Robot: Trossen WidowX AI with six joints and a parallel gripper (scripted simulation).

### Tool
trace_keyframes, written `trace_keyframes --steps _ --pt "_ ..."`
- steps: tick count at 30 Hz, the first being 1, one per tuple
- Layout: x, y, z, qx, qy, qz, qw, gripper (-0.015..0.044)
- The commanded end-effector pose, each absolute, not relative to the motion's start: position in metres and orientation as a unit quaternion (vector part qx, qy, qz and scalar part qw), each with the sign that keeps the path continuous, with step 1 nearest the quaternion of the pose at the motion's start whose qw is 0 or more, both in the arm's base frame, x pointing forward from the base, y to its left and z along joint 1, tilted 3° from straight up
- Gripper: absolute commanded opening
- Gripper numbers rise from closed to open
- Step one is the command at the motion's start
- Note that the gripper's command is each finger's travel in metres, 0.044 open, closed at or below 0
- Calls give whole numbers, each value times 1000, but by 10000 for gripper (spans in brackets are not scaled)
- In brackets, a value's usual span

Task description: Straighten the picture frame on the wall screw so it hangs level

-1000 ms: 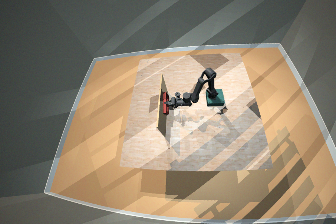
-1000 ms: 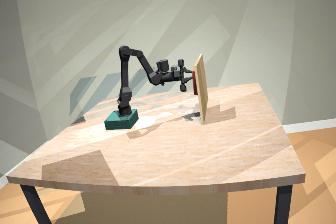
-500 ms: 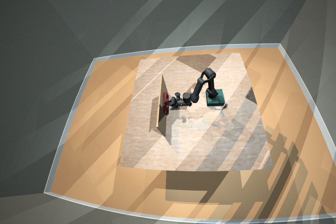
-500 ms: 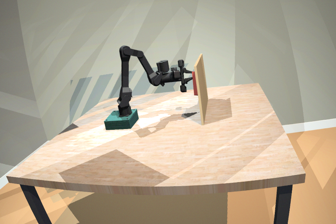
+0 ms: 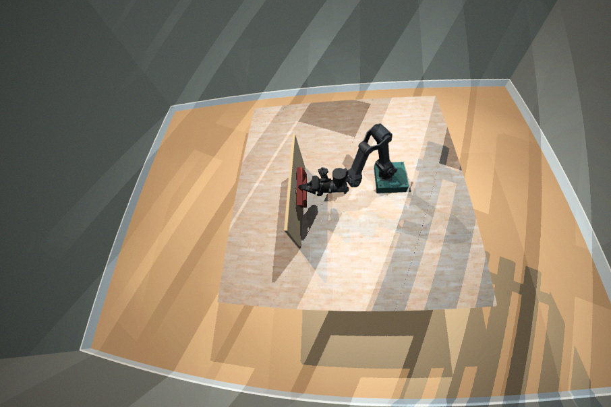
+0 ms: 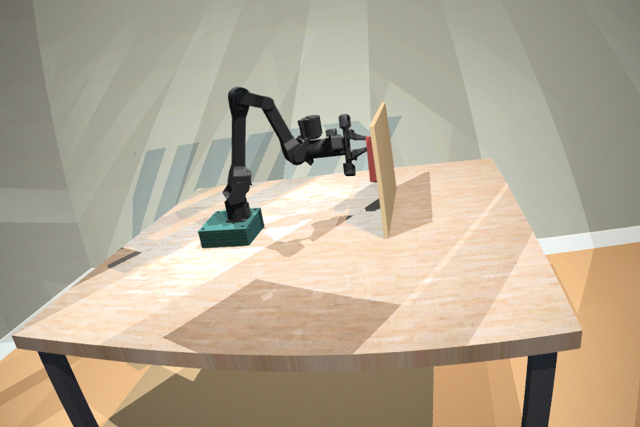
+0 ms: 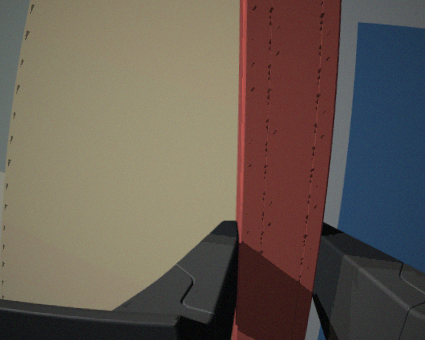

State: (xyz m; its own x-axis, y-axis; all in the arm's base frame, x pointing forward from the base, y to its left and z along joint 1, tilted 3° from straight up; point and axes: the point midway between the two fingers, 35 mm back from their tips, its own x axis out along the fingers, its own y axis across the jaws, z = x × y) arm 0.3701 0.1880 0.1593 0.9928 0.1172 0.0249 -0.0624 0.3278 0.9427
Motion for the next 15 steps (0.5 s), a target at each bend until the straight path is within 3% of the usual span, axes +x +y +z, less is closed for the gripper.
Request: trace_keyframes --steps 1,15 --pt "370 188 160 577 24 55 814 0" --pt "370 188 159 594 25 55 802 0"
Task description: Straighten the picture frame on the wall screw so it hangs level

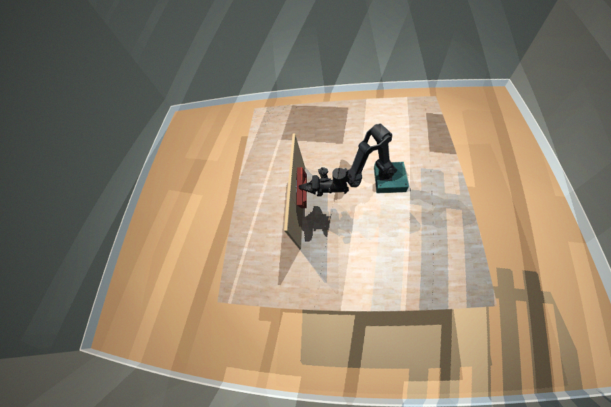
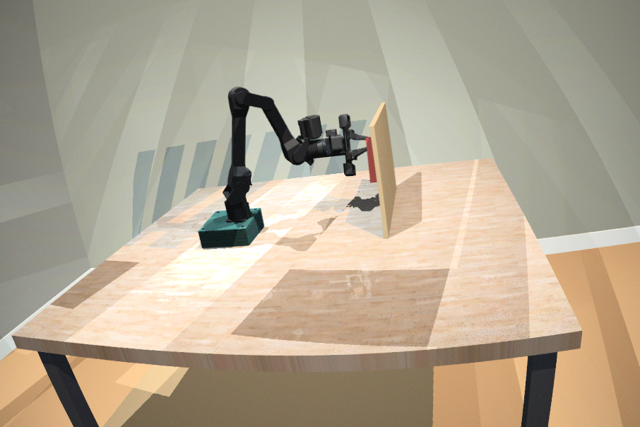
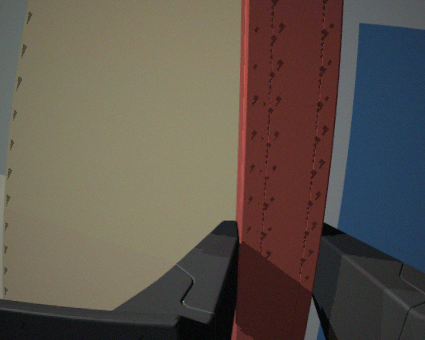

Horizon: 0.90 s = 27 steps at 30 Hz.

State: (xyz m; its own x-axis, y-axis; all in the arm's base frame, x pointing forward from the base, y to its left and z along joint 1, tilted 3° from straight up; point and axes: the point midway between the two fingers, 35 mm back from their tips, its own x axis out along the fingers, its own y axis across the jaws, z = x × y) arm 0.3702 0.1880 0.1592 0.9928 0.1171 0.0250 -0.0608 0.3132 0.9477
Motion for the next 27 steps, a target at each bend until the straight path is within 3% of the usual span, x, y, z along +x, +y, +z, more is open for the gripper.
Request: trace_keyframes --steps 1,27 --pt "370 188 159 601 26 54 797 0" --pt "370 188 160 655 30 52 753 0"
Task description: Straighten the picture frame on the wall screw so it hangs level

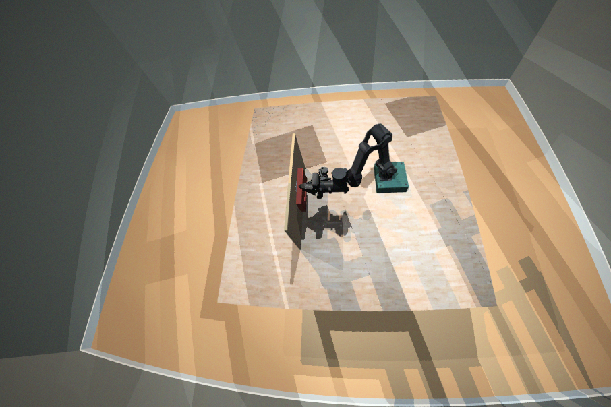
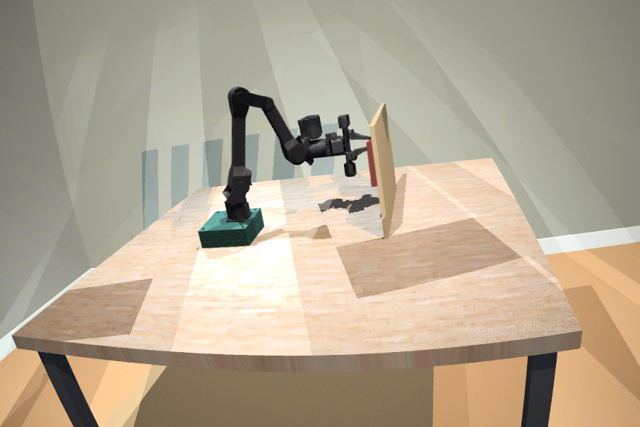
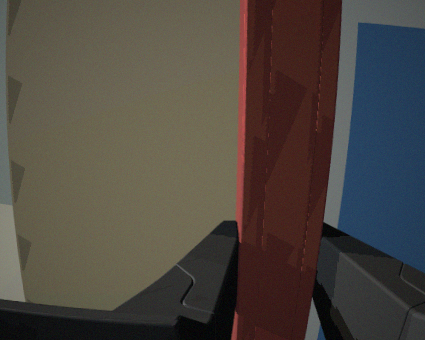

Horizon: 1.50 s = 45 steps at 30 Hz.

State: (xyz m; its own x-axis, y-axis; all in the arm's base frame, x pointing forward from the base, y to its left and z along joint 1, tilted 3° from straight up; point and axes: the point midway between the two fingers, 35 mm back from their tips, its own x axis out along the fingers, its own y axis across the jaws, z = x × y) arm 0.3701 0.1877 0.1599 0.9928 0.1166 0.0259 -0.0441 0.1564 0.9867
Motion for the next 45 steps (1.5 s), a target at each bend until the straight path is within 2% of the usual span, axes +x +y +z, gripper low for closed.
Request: trace_keyframes --steps 1,22,32,37,42,45 --pt "370 188 160 655 30 52 753 0" --pt "370 187 160 694 33 51 718 0" --pt "370 187 160 690 31 51 722 260" --pt "360 188 160 680 31 51 731 260" --pt "290 181 156 603 28 54 795 260" --pt "271 175 153 579 28 55 813 260"
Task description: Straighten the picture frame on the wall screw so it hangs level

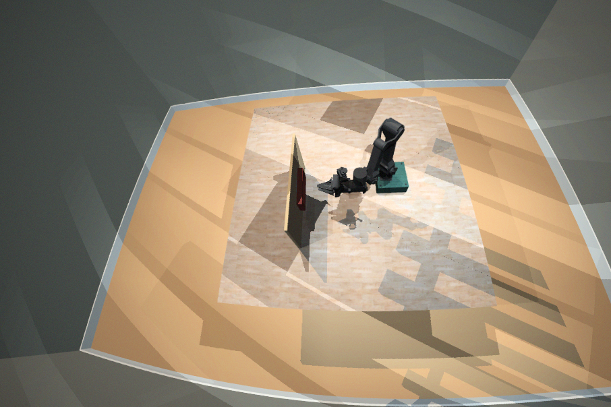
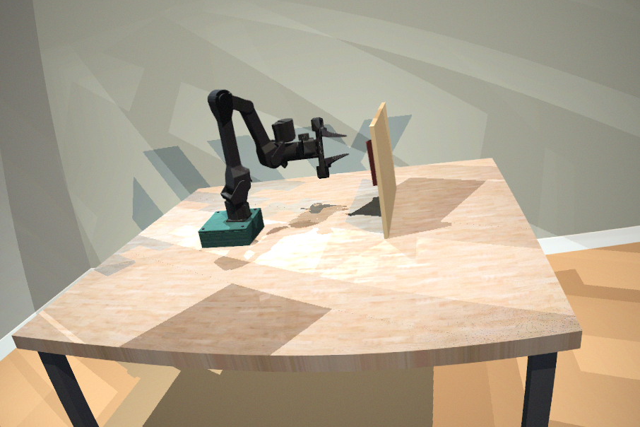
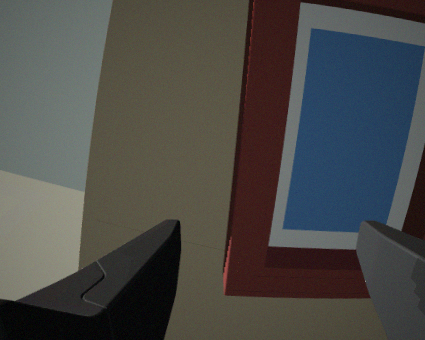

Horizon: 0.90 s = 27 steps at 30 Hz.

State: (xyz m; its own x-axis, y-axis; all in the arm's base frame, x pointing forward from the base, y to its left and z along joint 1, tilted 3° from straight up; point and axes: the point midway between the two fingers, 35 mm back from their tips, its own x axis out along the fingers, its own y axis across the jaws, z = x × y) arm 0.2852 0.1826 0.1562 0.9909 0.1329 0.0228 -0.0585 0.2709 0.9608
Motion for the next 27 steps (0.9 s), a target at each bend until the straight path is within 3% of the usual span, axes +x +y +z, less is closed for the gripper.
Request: trace_keyframes --steps 1,4,14,27 --pt "271 175 153 579 28 55 813 260" --pt "270 181 156 584 31 59 809 260" --pt "182 184 185 512 26 56 857 260" --pt "180 183 185 510 26 56 858 260"
